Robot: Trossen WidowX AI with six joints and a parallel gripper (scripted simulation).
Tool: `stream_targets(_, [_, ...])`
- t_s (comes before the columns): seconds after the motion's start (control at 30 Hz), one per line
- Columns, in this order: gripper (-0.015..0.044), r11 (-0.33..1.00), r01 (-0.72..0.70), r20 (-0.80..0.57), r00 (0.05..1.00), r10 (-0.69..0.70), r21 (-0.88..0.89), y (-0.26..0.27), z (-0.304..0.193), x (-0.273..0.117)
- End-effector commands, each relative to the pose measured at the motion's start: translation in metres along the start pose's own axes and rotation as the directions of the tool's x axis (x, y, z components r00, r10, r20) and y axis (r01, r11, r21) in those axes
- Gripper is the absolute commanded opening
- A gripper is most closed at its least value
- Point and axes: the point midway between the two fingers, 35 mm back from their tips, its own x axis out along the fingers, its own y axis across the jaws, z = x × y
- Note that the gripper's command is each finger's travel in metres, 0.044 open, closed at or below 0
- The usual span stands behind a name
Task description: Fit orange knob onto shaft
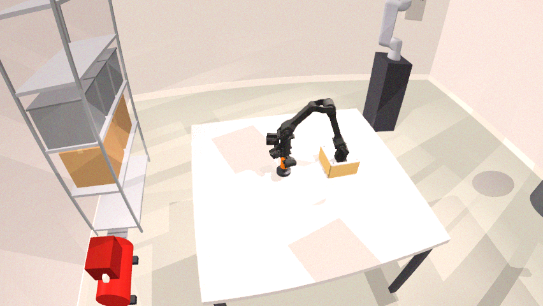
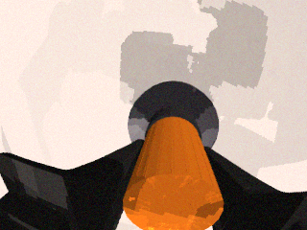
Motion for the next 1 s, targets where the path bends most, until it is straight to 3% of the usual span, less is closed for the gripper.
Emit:
stream_targets(0.0, [0.0000, 1.000, 0.000, 0.000, 1.000, 0.000, 0.000, 0.000, 0.000, -0.001])
stream_targets(0.57, [0.0440, 1.000, 0.000, 0.000, 1.000, 0.000, 0.000, 0.000, 0.000, -0.001])
stream_targets(0.73, [0.0440, 1.000, 0.000, 0.000, 1.000, 0.000, 0.000, 0.000, 0.001, -0.004])
stream_targets(0.9, [0.0440, 1.000, 0.000, 0.001, 1.000, 0.000, 0.000, 0.000, 0.002, -0.084])
stream_targets(0.97, [0.0440, 1.000, 0.000, 0.001, 1.000, 0.000, 0.000, 0.000, 0.000, -0.097])
